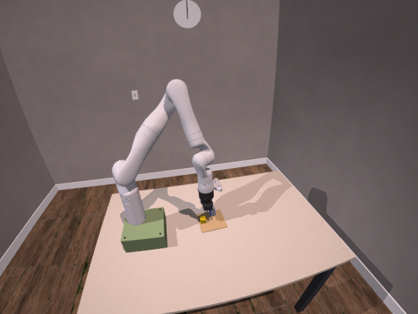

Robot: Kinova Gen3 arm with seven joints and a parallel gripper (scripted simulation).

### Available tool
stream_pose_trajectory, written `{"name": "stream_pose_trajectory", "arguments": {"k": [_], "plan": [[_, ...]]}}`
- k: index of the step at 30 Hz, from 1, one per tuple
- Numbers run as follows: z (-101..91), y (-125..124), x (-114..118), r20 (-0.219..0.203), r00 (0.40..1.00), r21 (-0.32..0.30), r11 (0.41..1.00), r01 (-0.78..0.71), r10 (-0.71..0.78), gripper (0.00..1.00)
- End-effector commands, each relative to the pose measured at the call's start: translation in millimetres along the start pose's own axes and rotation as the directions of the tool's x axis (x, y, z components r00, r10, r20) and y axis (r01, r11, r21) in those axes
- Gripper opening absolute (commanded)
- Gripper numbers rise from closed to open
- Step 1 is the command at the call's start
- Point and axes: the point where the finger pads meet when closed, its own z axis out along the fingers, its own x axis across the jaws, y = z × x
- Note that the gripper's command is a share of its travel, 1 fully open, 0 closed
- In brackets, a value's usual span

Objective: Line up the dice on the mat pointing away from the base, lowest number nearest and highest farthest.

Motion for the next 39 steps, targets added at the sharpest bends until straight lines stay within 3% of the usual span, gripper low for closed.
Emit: {"name": "stream_pose_trajectory", "arguments": {"k": [1,12,39], "plan": [[16.6,7.4,10.0,-0.008,1.0,-0.021,1.0,-0.02,0.02,0.57],[34.9,7.8,10.1,-0.008,1.0,-0.021,1.0,-0.02,0.02,0.57],[35.4,7.8,10.1,-0.008,1.0,-0.021,1.0,-0.02,0.02,0.57]]}}
